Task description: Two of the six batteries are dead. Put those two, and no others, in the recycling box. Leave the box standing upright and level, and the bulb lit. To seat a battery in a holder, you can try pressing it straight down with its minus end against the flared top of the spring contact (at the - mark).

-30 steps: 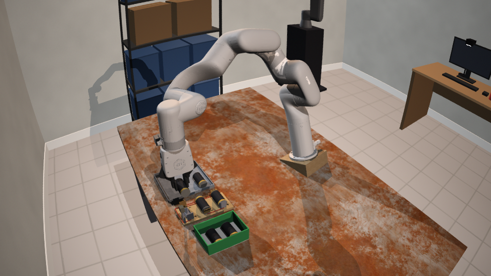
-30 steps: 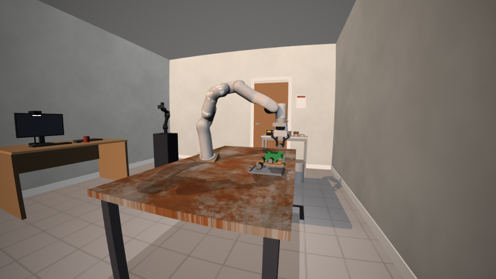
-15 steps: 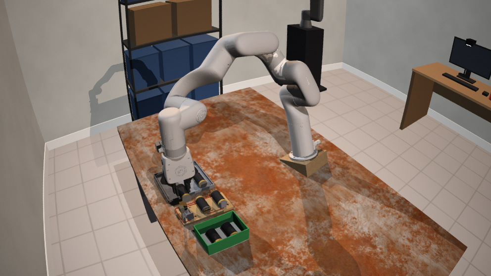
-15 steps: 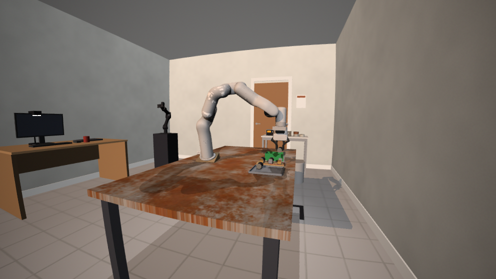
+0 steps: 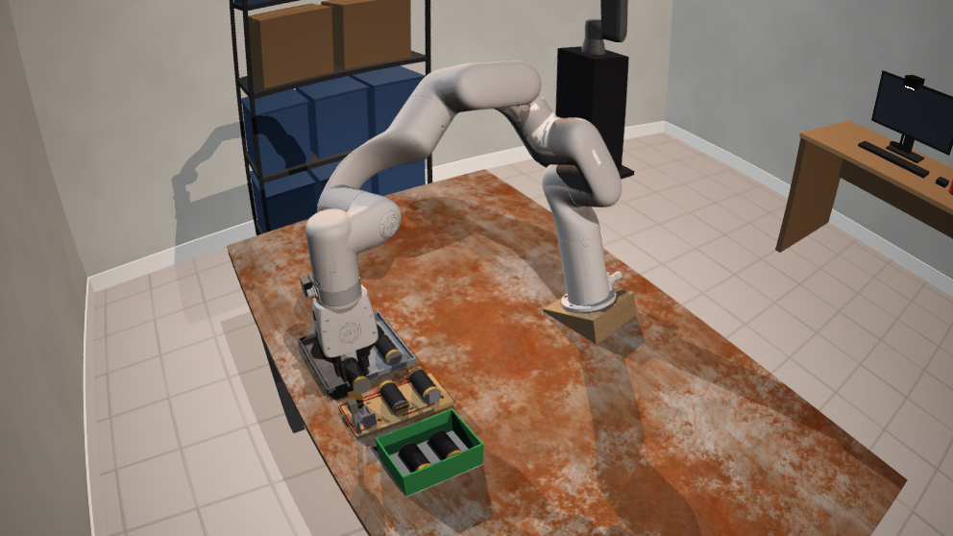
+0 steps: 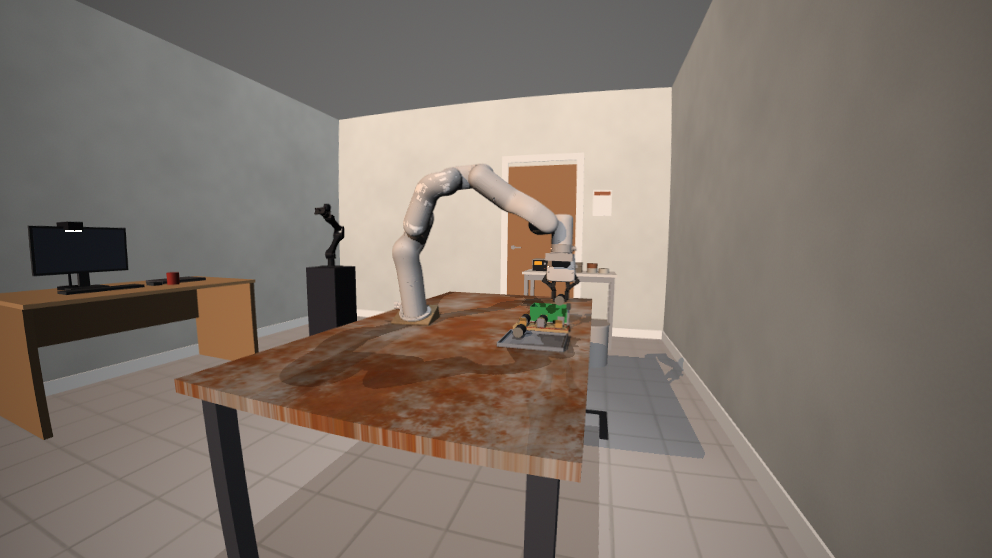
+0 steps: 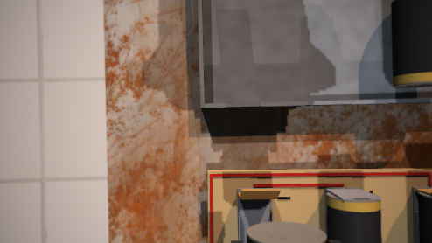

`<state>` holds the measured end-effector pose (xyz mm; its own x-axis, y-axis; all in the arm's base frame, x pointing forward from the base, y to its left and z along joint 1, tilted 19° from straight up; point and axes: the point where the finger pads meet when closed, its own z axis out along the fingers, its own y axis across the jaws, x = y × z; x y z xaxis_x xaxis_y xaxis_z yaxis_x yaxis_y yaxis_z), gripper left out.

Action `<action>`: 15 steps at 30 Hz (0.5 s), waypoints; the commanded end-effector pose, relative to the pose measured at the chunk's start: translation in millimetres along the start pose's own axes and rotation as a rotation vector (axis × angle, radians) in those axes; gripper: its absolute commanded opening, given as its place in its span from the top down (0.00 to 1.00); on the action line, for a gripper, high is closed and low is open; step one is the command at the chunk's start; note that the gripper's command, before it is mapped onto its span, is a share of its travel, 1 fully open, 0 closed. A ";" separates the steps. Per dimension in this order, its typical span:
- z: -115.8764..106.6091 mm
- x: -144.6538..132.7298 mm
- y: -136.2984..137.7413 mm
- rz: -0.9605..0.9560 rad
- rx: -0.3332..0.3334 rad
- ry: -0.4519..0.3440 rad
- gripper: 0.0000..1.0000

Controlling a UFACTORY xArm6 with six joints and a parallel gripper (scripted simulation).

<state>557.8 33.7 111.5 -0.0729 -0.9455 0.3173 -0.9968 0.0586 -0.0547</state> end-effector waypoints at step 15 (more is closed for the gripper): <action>18.2 -0.1 -1.7 0.001 0.005 -0.001 0.72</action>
<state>558.5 31.6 105.3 -0.0731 -0.9457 0.3168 -0.9967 0.0583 -0.0560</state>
